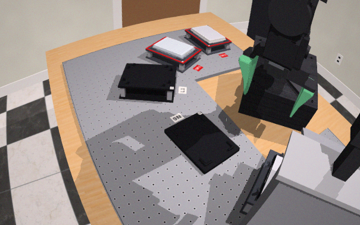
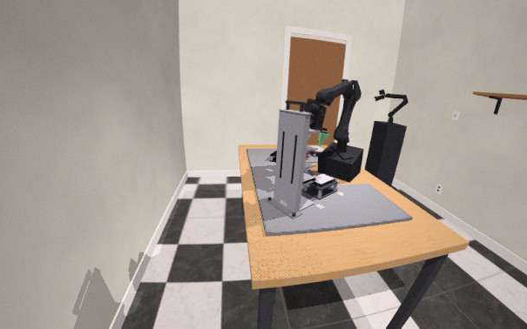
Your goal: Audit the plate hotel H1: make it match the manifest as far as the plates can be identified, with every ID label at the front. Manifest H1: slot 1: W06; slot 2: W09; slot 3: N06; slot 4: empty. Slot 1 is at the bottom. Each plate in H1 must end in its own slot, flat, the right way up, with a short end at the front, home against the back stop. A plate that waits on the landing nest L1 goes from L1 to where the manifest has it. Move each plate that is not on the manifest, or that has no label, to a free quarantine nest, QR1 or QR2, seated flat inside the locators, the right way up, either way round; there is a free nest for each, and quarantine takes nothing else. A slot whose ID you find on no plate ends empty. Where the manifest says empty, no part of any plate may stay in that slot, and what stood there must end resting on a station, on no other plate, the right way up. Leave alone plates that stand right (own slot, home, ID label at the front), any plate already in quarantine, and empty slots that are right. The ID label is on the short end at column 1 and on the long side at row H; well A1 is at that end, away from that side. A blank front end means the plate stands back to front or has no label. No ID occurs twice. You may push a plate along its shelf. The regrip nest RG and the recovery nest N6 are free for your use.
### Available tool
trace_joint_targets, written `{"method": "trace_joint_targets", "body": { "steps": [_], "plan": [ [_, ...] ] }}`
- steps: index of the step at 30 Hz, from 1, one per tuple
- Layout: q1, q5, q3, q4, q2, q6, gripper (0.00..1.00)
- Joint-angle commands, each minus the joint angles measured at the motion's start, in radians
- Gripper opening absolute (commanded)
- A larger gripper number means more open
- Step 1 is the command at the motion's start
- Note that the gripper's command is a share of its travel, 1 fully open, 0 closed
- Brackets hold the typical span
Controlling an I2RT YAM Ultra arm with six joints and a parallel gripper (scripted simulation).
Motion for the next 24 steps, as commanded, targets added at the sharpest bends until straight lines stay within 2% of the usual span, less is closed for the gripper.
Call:
{"method": "trace_joint_targets", "body": {
  "steps": [1, 6, 8, 11, 23, 24],
  "plan": [
    [-0.052, -0.046, -0.059, 0.104, -0.067, -0.071, 1.00],
    [-0.145, -0.106, -0.146, 0.194, -0.136, -0.140, 1.00],
    [-0.145, -0.106, -0.146, 0.194, -0.136, -0.140, 1.00],
    [-0.206, -0.150, -0.195, 0.248, -0.172, -0.181, 1.00],
    [-0.245, -0.216, -0.397, 0.482, -0.334, -0.151, 1.00],
    [-0.245, -0.216, -0.397, 0.482, -0.334, -0.151, 1.00]
  ]
}}
